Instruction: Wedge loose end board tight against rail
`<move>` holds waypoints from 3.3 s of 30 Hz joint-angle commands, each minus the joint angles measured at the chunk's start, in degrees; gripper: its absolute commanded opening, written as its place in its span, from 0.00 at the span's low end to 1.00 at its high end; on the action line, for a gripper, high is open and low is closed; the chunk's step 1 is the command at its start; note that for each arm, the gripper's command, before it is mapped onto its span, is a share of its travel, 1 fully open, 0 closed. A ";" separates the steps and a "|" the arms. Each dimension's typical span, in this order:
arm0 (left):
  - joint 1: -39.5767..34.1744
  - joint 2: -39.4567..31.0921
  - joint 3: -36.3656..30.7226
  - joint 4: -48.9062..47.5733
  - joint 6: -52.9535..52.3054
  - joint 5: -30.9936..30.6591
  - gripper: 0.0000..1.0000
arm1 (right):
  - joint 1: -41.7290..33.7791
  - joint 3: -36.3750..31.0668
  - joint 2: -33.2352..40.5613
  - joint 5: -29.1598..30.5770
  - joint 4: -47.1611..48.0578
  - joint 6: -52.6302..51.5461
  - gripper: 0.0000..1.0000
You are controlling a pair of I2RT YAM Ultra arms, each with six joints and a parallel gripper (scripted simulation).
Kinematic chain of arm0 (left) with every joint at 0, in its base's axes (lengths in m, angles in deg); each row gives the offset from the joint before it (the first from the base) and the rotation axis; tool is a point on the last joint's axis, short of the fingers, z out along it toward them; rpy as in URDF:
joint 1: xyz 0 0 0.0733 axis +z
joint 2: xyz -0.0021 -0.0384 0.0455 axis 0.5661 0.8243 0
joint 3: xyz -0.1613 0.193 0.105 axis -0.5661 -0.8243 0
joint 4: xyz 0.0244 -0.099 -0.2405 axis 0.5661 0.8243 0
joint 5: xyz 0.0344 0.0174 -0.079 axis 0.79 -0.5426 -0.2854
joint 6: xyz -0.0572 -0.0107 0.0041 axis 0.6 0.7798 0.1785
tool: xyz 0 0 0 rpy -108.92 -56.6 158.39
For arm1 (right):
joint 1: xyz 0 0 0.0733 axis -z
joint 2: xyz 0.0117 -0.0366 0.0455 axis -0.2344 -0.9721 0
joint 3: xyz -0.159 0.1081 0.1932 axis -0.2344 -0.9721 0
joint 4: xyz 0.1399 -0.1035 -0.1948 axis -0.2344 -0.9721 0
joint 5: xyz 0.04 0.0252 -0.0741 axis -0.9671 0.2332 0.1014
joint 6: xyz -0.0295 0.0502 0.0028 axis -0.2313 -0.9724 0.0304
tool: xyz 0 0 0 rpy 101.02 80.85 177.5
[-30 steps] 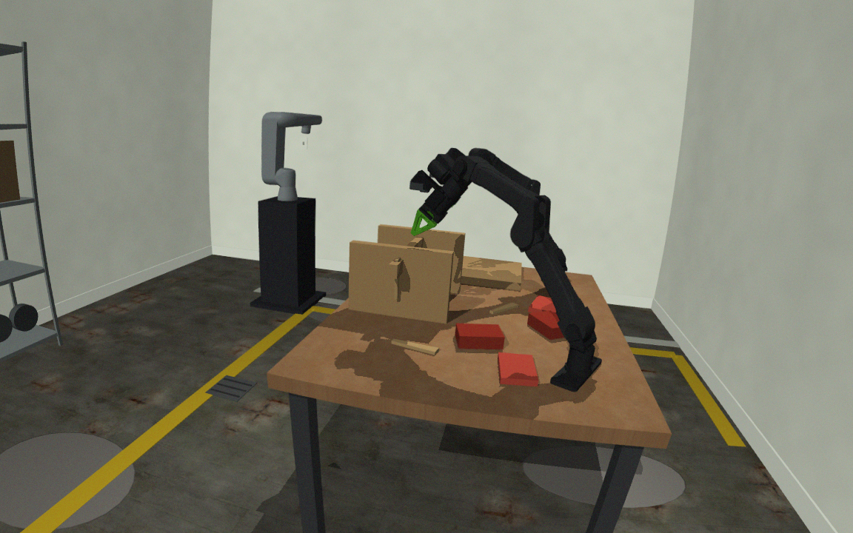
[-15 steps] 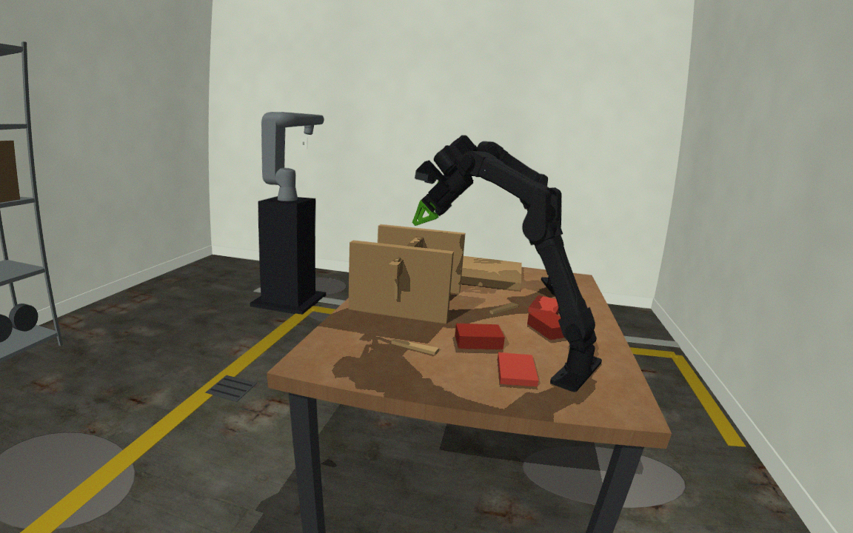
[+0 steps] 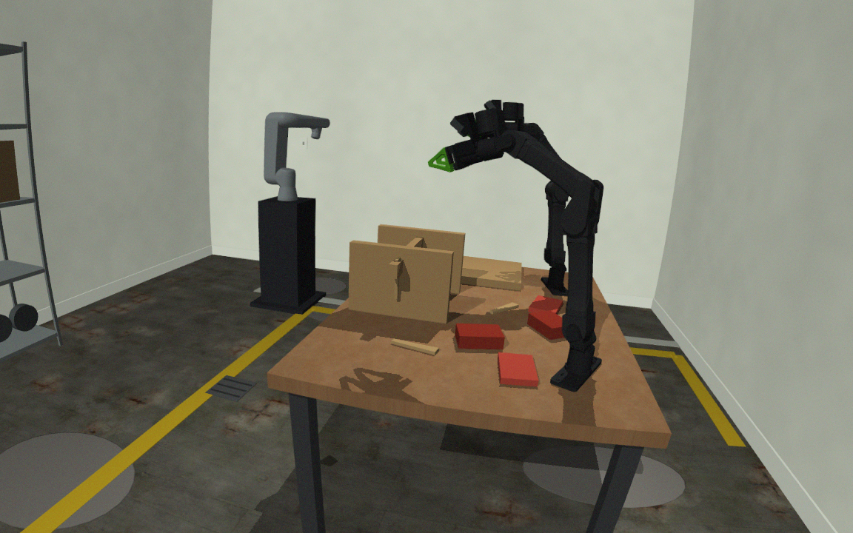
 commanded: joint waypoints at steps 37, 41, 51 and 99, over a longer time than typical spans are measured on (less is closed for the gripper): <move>2.34 -39.92 -65.50 -44.64 -11.50 -9.12 0.46 | 8.65 -59.60 34.92 -9.39 47.04 11.25 0.44; 2.60 -40.67 -63.25 -44.88 -11.52 -9.18 0.46 | 8.66 -71.44 36.53 -9.47 46.89 11.20 0.44; 1.75 -39.36 -62.55 -44.94 -11.53 -9.06 0.46 | 8.64 -79.47 37.21 -9.05 48.82 11.38 0.44; 1.43 -38.09 -62.22 -44.94 -11.75 -8.71 0.46 | -5.61 -66.16 22.12 -8.71 19.33 9.83 0.42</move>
